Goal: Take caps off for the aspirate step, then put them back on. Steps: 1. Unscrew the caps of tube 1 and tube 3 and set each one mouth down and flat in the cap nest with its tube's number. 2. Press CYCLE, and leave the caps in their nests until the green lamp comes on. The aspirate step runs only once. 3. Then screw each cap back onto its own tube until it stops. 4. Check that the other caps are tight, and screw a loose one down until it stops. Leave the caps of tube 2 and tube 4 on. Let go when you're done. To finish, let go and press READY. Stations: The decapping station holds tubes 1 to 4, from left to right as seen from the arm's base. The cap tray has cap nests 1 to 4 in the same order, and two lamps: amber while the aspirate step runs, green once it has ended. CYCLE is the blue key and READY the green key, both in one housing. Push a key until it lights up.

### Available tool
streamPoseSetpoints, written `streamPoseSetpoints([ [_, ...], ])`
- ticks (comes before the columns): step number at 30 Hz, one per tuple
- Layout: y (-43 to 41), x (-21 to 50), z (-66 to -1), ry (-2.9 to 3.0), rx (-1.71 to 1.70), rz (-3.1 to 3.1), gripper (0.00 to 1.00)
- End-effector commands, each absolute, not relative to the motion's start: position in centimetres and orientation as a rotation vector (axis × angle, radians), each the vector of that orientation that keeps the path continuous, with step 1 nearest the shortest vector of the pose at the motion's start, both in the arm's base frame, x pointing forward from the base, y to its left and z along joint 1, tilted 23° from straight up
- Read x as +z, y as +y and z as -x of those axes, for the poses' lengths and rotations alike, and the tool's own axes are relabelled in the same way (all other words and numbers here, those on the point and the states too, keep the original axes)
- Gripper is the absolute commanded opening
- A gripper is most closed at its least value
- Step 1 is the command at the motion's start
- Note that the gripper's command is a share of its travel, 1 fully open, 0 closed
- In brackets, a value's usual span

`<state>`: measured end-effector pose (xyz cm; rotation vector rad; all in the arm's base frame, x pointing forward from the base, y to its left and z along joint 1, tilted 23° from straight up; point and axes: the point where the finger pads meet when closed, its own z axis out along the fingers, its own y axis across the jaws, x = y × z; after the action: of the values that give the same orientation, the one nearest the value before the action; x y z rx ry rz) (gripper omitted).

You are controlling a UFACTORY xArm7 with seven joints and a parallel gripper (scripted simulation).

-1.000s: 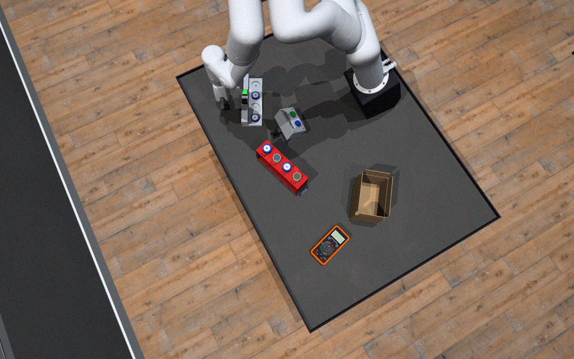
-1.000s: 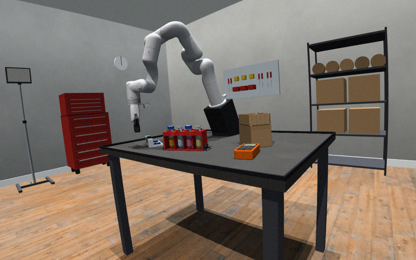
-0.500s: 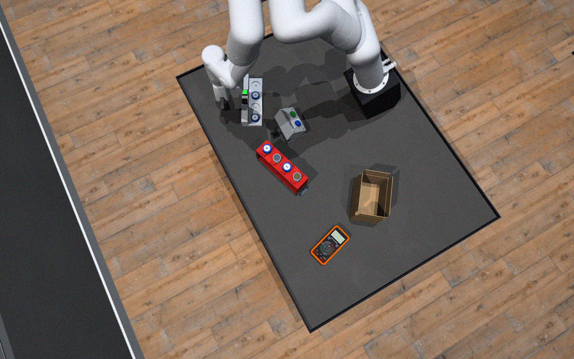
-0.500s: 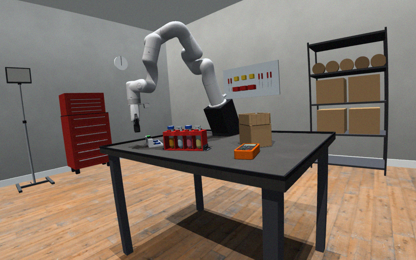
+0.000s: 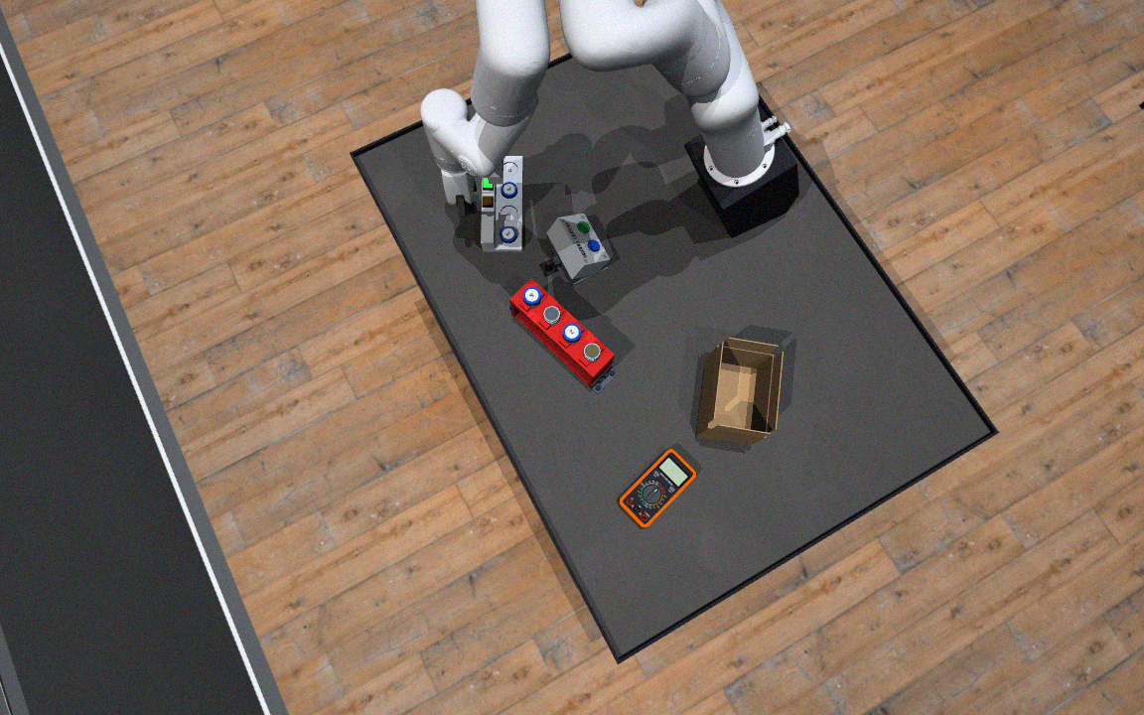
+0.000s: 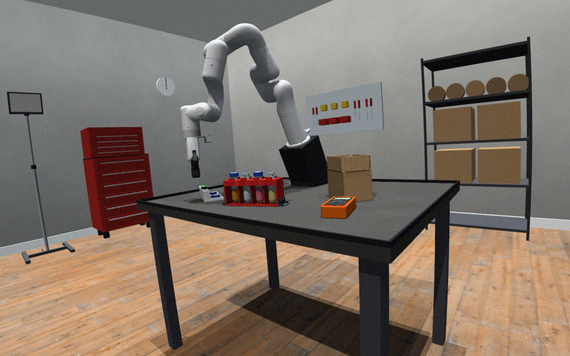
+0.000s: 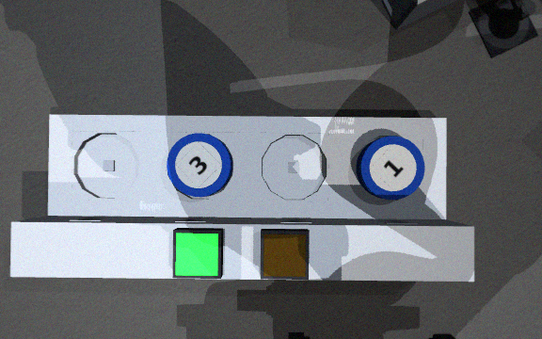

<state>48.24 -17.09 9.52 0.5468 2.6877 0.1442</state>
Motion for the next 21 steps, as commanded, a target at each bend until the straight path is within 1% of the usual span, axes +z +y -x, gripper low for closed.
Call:
streamPoseSetpoints([
  [1, -15.3, 10.7, -45.9, 2.683, 0.138, -0.549, 0.46],
  [10, -11.5, 12.2, -41.2, 2.683, 0.139, -0.549, 0.46],
  [19, -11.5, 12.2, -41.2, 2.683, 0.139, -0.549, 0.46],
  [21, -11.5, 11.3, -41.6, 2.683, 0.139, -0.549, 0.46],
])
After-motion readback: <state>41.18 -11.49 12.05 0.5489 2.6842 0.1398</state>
